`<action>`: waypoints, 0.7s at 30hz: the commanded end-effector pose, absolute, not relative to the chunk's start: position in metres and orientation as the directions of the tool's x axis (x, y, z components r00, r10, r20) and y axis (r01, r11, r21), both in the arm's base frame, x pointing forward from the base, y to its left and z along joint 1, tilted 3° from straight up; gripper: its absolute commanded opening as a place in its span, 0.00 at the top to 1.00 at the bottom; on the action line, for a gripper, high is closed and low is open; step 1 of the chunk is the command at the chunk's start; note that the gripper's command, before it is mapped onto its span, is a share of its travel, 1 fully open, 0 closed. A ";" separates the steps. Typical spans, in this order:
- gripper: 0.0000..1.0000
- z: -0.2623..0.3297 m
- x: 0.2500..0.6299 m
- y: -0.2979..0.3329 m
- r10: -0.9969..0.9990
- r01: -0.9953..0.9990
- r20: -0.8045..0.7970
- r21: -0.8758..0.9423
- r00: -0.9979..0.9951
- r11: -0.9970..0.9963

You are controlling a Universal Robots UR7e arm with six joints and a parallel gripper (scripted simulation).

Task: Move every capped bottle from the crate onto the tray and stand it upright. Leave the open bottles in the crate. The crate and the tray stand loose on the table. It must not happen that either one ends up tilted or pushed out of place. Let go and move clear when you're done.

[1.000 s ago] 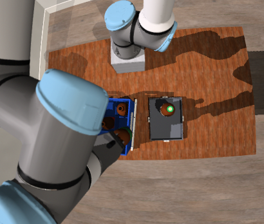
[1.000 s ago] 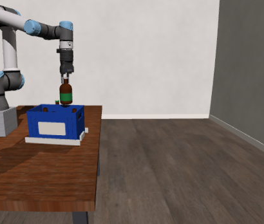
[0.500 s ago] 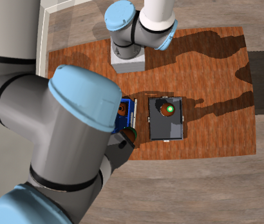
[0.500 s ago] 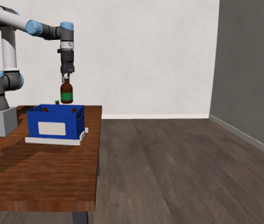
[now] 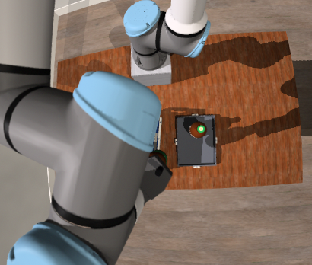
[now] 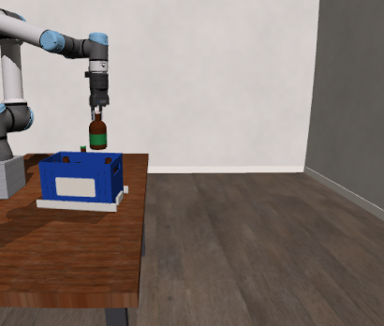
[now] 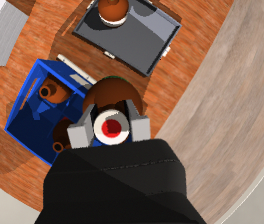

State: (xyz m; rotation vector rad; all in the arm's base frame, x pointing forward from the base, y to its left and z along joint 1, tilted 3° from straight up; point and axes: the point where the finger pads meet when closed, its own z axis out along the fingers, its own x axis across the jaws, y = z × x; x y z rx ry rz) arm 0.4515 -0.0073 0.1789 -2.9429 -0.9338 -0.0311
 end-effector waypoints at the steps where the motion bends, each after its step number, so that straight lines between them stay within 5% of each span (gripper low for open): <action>1: 1.00 0.180 0.452 0.002 0.575 0.577 0.036 -0.044 0.817 -0.816; 21: 1.00 0.182 0.454 0.032 0.575 0.577 0.036 -0.044 0.817 -0.816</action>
